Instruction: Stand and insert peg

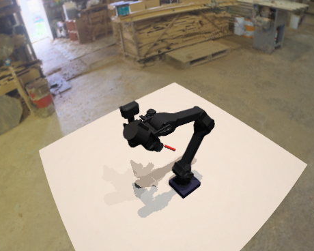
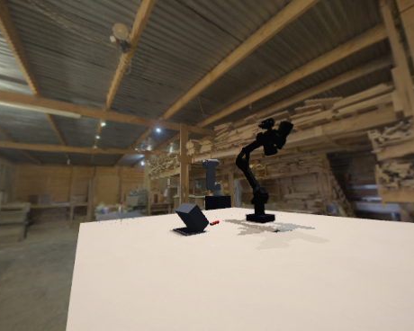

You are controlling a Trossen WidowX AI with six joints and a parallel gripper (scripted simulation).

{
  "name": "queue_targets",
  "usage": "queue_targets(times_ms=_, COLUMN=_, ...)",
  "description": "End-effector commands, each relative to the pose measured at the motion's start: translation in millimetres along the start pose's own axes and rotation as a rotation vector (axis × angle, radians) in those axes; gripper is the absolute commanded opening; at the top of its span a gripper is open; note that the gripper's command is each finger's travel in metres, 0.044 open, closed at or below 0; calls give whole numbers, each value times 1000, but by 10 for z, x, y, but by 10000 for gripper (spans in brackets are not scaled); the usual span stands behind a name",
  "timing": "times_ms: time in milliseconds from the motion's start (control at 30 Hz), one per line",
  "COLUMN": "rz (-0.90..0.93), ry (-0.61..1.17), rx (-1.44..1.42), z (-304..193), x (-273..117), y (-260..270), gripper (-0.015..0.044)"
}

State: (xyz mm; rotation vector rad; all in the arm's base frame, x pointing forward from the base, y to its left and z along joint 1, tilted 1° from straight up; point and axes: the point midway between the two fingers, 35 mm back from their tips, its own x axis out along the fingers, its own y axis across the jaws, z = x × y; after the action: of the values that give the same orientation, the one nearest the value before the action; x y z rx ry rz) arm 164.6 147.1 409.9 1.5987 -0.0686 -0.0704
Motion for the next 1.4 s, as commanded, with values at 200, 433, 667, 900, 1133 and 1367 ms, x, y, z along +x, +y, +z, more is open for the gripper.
queue_targets(times_ms=200, rz=-51, ry=-31, rx=-178, z=-34, x=164, y=-141, gripper=440)
queue_targets(times_ms=433, rz=-131, ry=-61, rx=-402, z=-41, x=382, y=-330, gripper=440)
queue_targets(times_ms=667, rz=-226, ry=-78, rx=-618, z=-5, x=603, y=-528, gripper=440)
queue_targets(times_ms=900, rz=-335, ry=-75, rx=-821, z=72, x=822, y=-734, gripper=440)
queue_targets(times_ms=1133, rz=-463, ry=-52, rx=-1017, z=201, x=1042, y=-963, gripper=440)
queue_targets(times_ms=1367, rz=-608, ry=-3, rx=-1199, z=382, x=1248, y=-1209, gripper=440)
